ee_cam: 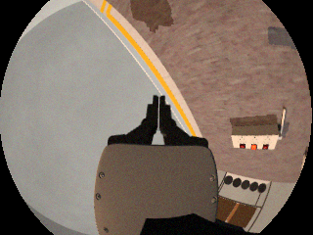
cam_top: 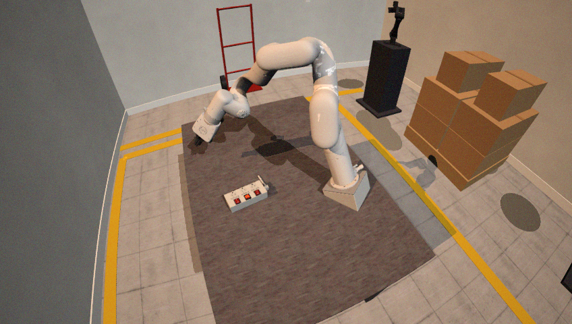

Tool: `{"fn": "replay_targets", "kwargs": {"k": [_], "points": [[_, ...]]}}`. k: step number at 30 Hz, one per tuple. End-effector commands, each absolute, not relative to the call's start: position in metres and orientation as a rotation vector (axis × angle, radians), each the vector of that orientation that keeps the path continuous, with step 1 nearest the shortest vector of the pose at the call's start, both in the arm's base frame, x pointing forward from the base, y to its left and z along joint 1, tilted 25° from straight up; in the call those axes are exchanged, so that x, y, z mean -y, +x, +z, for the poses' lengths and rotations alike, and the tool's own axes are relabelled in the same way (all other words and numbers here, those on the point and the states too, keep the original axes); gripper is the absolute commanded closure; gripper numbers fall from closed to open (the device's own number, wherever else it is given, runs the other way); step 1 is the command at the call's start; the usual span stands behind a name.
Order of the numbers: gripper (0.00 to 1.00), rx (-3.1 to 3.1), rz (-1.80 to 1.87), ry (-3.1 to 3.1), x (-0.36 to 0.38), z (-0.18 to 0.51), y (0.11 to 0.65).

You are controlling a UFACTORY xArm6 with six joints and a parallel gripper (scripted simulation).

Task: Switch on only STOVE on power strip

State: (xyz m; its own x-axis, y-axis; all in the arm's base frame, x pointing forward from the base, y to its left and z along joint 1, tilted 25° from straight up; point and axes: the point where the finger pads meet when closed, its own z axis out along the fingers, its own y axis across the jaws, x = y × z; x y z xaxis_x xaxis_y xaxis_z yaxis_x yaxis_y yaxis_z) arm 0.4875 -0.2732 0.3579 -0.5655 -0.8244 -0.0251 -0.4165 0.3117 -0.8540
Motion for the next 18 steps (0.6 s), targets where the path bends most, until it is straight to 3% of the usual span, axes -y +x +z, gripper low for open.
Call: {"fn": "replay_targets", "kwargs": {"k": [1,11,18], "points": [[1.0,-2.145,-1.122,-1.176,0.249,0.343,0.493],[1.0,-2.186,-0.959,-1.663,0.131,0.26,0.48],[1.0,-2.18,-0.934,-1.778,0.108,0.244,0.47]]}}
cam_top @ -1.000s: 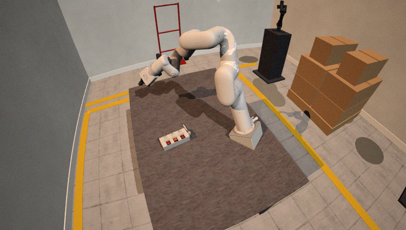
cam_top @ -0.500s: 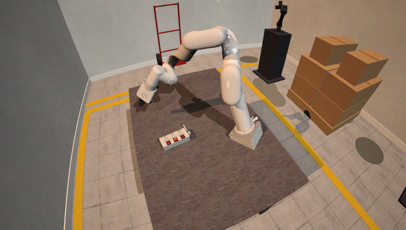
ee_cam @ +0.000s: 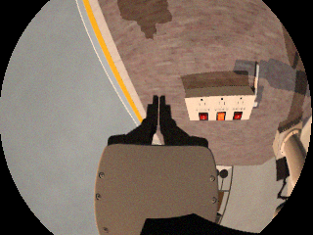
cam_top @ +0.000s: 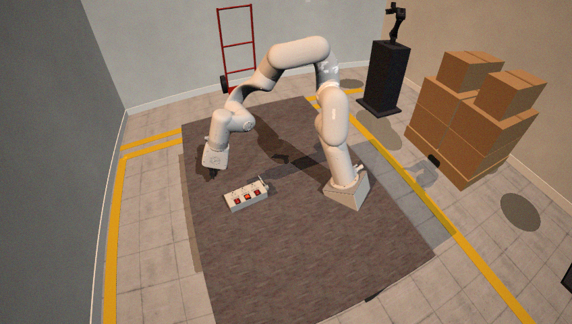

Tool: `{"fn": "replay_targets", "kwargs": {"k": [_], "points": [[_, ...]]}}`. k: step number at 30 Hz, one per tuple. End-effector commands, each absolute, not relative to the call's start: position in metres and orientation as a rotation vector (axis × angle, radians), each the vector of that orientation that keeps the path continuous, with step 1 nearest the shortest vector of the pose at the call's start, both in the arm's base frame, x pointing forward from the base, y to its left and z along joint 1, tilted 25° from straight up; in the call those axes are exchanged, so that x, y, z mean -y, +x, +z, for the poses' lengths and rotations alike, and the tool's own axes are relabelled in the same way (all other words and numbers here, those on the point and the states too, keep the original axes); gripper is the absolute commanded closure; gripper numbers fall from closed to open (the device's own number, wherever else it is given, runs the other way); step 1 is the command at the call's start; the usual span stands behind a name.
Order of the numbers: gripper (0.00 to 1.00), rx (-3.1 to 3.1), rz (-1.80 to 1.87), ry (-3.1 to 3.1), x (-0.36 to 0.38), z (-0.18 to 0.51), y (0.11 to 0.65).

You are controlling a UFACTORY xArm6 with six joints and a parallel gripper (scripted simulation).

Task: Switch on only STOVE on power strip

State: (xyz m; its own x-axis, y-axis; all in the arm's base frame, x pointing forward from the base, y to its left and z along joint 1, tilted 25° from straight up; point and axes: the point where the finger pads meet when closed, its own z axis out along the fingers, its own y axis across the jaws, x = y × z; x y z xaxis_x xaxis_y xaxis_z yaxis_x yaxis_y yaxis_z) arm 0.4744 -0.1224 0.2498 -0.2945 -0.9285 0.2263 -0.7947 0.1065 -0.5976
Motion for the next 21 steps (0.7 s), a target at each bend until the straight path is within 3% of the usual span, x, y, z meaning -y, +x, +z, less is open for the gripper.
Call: {"fn": "replay_targets", "kwargs": {"k": [1,21], "points": [[1.0,-2.169,-0.914,-1.888,0.088,0.231,0.459],[1.0,-1.945,-0.921,-2.646,0.003,0.168,0.359]]}}
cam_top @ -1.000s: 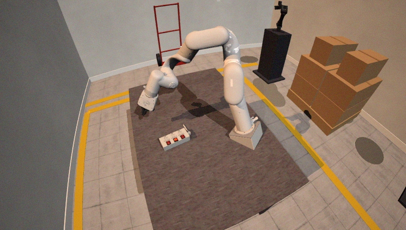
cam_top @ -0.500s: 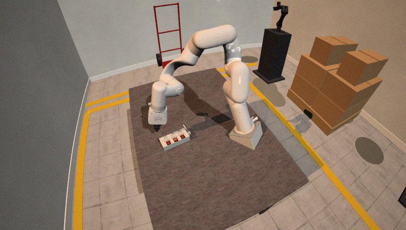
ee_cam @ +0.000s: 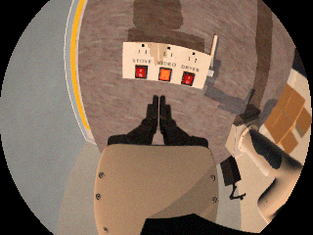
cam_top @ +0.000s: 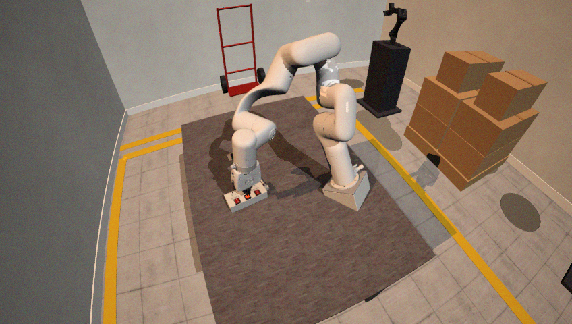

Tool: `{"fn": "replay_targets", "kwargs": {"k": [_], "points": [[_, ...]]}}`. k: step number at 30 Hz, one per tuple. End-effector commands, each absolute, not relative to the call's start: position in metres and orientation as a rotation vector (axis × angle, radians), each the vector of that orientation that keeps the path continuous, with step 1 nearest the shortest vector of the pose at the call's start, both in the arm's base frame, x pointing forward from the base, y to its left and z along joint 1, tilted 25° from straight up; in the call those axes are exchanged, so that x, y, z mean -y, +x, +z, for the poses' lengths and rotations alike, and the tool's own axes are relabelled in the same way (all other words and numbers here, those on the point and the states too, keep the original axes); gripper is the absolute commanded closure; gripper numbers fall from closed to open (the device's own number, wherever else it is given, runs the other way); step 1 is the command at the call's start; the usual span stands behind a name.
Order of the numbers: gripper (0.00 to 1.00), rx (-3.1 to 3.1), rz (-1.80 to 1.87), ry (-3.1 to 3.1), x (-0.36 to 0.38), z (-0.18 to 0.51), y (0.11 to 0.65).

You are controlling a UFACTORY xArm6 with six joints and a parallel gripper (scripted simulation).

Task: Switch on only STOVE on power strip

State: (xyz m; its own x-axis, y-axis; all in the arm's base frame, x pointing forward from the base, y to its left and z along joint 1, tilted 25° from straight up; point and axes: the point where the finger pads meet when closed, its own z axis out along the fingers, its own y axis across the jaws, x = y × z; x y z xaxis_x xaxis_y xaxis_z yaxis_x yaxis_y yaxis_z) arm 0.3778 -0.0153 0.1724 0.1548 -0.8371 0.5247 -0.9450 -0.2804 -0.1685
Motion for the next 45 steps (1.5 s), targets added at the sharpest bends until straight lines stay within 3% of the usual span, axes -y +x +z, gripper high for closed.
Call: {"fn": "replay_targets", "kwargs": {"k": [1,45], "points": [[1.0,1.621,0.774,2.229,0.0024,0.1675,0.3565],[1.0,1.597,0.772,2.23,0.0011,0.1666,0.353]]}}
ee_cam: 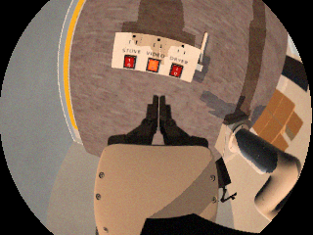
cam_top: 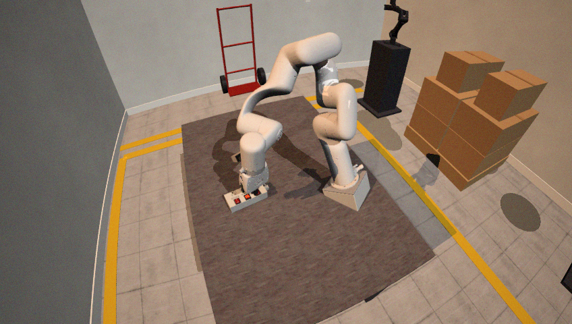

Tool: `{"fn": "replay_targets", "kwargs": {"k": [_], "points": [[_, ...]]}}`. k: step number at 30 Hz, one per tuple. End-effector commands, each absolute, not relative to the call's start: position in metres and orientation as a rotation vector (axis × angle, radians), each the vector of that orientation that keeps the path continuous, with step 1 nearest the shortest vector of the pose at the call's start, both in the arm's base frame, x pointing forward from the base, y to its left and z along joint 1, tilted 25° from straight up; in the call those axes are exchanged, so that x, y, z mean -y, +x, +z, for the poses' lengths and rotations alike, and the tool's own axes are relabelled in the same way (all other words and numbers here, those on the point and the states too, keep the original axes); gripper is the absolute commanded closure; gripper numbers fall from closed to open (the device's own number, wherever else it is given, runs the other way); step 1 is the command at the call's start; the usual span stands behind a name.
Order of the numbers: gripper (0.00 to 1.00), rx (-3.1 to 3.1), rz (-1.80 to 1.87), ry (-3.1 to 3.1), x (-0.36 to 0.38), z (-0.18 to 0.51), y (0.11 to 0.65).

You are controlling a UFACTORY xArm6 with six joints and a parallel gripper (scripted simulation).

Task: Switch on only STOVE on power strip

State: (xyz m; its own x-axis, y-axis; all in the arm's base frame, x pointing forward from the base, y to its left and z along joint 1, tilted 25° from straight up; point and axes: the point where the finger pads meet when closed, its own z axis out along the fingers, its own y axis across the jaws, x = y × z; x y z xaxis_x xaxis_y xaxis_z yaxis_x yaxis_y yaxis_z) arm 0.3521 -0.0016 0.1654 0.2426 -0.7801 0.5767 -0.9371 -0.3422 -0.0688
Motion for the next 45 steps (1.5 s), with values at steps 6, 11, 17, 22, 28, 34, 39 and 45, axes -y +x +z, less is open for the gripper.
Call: {"fn": "replay_targets", "kwargs": {"k": [6,11,17,22,28,34,39,45], "points": [[1.0,1.597,0.772,2.23,0.001,0.167,0.353],[1.0,1.597,0.772,2.23,0.001,0.167,0.353],[1.0,1.597,0.772,2.23,0.001,0.167,0.353],[1.0,1.597,0.772,2.23,0.001,0.167,0.353],[1.0,1.597,0.776,2.227,0.005,0.158,0.357],[1.0,1.598,0.77,2.231,0.018,0.121,0.364],[1.0,1.598,0.77,2.231,0.018,0.121,0.364],[1.0,1.598,0.77,2.231,0.018,0.121,0.364]]}}
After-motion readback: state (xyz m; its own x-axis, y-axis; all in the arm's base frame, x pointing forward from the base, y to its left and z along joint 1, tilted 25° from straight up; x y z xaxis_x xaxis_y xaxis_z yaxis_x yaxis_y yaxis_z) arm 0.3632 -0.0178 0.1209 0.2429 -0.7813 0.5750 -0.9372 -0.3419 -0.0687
